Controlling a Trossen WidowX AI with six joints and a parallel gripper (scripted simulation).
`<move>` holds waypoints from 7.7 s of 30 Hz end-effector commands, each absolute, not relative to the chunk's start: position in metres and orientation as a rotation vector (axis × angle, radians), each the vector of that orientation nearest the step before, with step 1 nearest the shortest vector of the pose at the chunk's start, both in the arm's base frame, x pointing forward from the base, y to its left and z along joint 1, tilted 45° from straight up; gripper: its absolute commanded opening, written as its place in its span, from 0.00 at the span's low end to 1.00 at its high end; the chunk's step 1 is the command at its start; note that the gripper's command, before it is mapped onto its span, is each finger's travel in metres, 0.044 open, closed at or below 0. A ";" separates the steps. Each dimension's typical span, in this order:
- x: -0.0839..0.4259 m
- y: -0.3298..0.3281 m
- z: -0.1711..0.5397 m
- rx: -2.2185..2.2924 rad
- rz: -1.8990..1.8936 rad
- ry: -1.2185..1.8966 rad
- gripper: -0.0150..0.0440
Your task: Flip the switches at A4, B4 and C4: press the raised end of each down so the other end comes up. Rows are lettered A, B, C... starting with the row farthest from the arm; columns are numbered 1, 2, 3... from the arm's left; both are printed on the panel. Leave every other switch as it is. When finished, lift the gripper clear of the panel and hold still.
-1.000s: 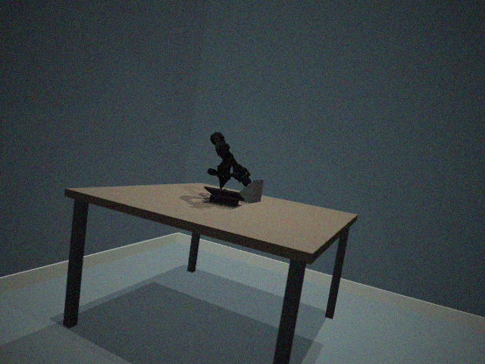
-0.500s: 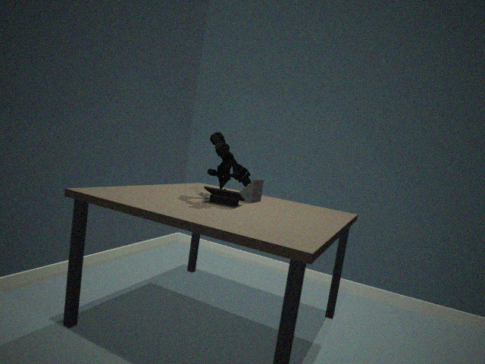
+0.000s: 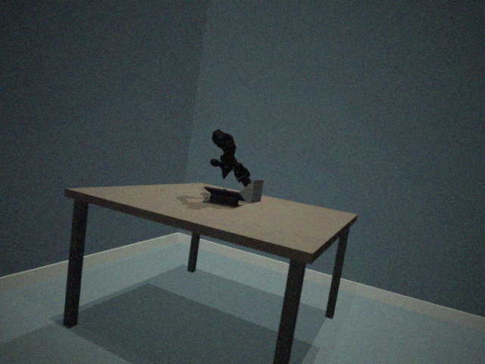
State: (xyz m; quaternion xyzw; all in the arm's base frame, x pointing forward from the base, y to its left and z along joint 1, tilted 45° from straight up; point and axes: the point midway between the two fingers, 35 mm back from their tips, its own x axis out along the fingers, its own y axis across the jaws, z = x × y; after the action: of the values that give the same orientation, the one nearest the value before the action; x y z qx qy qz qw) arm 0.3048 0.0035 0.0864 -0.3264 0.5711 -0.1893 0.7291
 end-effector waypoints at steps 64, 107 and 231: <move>0.259 -0.052 0.041 -0.724 -0.421 1.243 0.25; 0.244 -0.011 0.083 -0.719 -0.429 1.270 0.25; 0.248 0.023 0.062 -0.717 -0.428 1.270 0.25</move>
State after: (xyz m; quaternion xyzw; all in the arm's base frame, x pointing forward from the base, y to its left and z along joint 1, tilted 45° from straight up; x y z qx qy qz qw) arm 0.2473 0.0210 0.0630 -0.3267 0.5749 -0.1935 0.7248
